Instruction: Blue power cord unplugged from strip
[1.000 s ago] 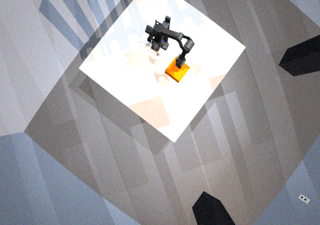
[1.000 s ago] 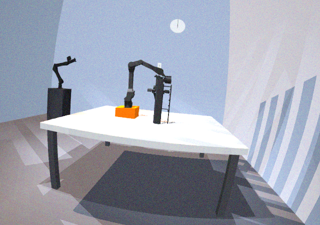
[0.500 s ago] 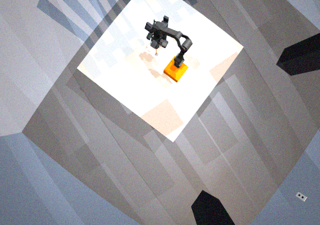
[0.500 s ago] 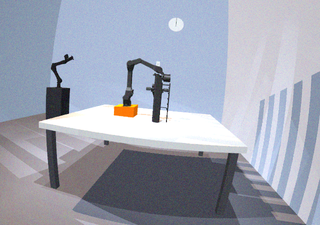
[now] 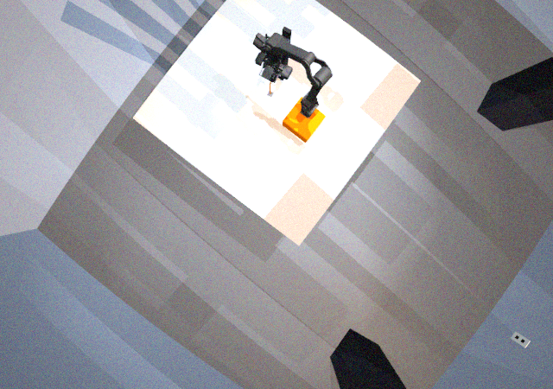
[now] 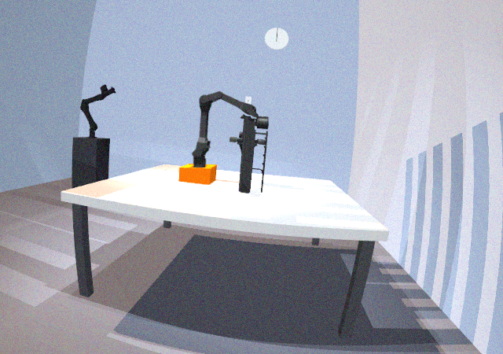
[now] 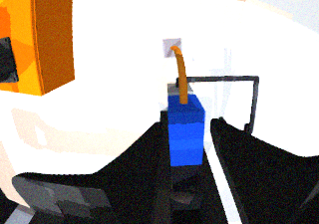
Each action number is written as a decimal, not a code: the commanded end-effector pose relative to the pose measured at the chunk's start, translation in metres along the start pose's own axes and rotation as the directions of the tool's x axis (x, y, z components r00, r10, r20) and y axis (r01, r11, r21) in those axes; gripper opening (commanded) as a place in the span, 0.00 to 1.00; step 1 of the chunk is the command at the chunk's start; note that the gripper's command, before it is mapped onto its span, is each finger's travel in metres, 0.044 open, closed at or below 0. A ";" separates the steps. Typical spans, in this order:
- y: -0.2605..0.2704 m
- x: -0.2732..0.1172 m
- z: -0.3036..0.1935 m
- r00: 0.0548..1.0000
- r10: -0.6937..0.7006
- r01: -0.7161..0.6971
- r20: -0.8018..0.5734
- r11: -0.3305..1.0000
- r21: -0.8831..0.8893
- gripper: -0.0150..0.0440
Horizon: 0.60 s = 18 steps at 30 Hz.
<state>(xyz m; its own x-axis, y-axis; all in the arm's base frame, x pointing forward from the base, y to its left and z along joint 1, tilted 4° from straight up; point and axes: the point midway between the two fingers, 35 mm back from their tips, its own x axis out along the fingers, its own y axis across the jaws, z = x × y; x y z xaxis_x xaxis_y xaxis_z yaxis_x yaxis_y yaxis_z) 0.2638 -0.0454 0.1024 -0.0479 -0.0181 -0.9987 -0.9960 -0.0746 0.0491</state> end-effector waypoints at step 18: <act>-0.002 0.009 -0.002 1.000 -0.006 0.006 -0.001 1.000 -0.001 0.35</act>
<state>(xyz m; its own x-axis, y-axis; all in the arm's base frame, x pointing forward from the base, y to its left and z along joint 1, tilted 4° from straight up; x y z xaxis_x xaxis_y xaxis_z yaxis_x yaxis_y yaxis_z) 0.2639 -0.0471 0.0933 -0.0470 -0.0193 -0.9987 -0.9960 -0.0757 0.0484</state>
